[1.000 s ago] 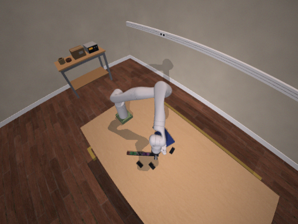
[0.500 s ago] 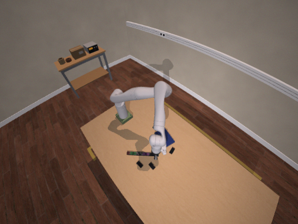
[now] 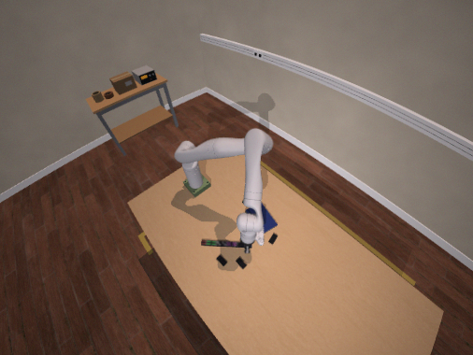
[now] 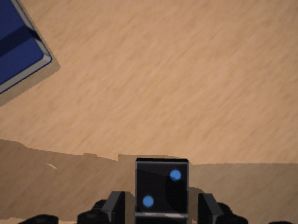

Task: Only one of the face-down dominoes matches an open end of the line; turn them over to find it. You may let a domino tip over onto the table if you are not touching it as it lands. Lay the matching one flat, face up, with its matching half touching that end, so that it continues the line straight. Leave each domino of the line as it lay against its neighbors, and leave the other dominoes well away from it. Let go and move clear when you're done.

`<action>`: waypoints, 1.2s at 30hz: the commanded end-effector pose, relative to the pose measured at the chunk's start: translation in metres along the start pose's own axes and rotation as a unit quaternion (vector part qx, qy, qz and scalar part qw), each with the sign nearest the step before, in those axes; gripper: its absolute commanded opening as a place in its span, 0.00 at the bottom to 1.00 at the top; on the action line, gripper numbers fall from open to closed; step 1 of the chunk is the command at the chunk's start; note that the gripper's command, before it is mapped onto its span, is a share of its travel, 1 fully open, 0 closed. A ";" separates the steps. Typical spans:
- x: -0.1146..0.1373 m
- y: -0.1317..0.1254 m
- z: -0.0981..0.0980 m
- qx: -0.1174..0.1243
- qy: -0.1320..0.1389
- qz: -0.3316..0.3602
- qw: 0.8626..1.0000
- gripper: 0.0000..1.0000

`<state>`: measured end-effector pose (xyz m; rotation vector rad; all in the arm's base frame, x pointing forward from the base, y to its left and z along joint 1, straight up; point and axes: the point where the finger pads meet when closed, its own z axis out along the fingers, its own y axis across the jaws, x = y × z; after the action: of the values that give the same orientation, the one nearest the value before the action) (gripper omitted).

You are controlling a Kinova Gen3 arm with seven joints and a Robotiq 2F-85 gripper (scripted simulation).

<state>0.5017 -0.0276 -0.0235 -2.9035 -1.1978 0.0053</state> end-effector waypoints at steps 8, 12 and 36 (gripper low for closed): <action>-0.002 0.000 -0.005 -0.001 0.001 0.000 1.000 0.49; -0.010 0.000 -0.019 -0.001 0.001 0.000 1.000 0.49; -0.027 0.000 -0.051 -0.001 0.001 0.000 1.000 0.49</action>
<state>0.4823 -0.0470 0.0266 -2.9035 -1.1978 0.0053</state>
